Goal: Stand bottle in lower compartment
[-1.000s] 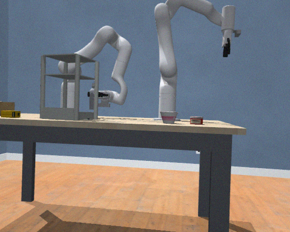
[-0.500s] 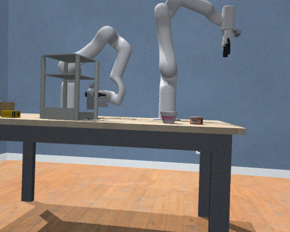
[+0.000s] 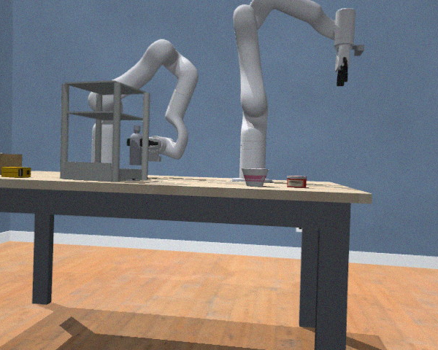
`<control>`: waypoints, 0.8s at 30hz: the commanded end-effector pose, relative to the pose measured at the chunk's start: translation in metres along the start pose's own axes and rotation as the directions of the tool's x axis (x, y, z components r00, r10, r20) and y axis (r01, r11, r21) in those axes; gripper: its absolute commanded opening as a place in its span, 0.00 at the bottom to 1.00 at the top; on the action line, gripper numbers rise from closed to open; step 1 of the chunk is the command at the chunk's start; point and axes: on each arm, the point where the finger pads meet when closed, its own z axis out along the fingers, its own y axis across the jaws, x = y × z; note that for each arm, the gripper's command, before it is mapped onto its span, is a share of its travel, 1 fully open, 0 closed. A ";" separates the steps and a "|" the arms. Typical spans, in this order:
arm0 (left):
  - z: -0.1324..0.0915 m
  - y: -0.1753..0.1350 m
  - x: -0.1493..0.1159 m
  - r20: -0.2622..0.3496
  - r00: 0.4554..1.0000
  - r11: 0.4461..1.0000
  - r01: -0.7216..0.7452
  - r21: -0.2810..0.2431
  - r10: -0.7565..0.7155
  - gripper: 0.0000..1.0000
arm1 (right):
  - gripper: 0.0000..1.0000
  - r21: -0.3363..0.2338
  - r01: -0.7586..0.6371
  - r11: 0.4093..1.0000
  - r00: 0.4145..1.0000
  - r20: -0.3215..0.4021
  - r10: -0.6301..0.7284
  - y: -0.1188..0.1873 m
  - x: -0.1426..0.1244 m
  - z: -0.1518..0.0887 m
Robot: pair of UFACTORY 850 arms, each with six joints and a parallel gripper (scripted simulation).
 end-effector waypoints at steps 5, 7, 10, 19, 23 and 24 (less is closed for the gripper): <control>-0.001 0.000 0.000 -0.002 1.000 1.000 0.000 0.000 0.000 1.00 | 0.00 0.000 -0.001 1.000 1.000 0.001 0.001 -0.001 0.000 0.000; -0.001 0.000 0.000 -0.002 1.000 1.000 0.000 0.000 0.000 1.00 | 0.00 0.000 -0.001 1.000 1.000 0.001 0.001 -0.001 0.000 0.000; -0.001 0.000 0.000 -0.002 1.000 1.000 0.000 0.000 0.000 1.00 | 0.00 0.000 -0.001 1.000 1.000 0.001 0.001 -0.001 0.000 0.000; -0.001 0.000 0.000 -0.002 1.000 1.000 0.000 0.000 0.000 1.00 | 0.00 0.000 -0.001 1.000 1.000 0.001 0.001 -0.001 0.000 0.001; -0.001 0.000 0.000 -0.002 1.000 1.000 0.000 0.000 0.000 1.00 | 0.00 0.000 -0.001 1.000 1.000 0.001 0.001 -0.001 0.000 0.004; -0.001 0.000 0.000 -0.002 1.000 1.000 0.000 0.000 0.000 1.00 | 0.00 0.000 -0.001 1.000 1.000 0.001 0.001 -0.001 0.000 0.004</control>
